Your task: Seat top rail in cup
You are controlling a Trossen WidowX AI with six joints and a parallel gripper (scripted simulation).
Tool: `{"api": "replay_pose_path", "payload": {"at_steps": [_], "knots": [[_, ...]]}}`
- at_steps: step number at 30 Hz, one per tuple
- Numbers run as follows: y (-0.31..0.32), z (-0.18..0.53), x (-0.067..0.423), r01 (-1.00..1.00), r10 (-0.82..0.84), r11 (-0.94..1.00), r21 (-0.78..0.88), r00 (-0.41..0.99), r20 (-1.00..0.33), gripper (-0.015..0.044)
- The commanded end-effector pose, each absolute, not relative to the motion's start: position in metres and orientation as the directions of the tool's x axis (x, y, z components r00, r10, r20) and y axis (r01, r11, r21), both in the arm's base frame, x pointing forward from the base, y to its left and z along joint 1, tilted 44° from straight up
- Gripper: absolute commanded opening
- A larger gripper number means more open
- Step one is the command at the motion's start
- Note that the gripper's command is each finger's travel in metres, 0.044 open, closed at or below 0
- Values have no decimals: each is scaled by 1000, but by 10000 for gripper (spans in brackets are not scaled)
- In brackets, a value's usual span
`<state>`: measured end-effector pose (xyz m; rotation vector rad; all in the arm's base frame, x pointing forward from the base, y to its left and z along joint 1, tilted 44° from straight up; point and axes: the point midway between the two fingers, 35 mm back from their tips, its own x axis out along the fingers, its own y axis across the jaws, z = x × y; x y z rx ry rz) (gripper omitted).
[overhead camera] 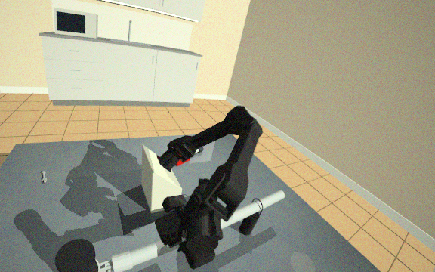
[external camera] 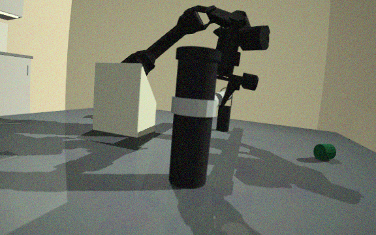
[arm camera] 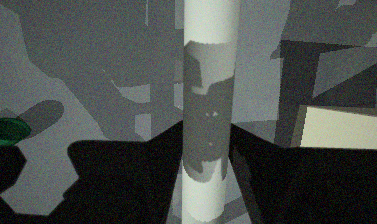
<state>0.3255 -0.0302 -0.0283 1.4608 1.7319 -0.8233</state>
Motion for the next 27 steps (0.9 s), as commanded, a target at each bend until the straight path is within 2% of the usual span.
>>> {"api": "replay_pose_path", "payload": {"at_steps": [1, 27], "knots": [[-30, -28, 326, 988, 531, 156, -23, -103, -841, 0], [-43, -33, 328, 988, 530, 156, -23, -103, -841, 0]]}}
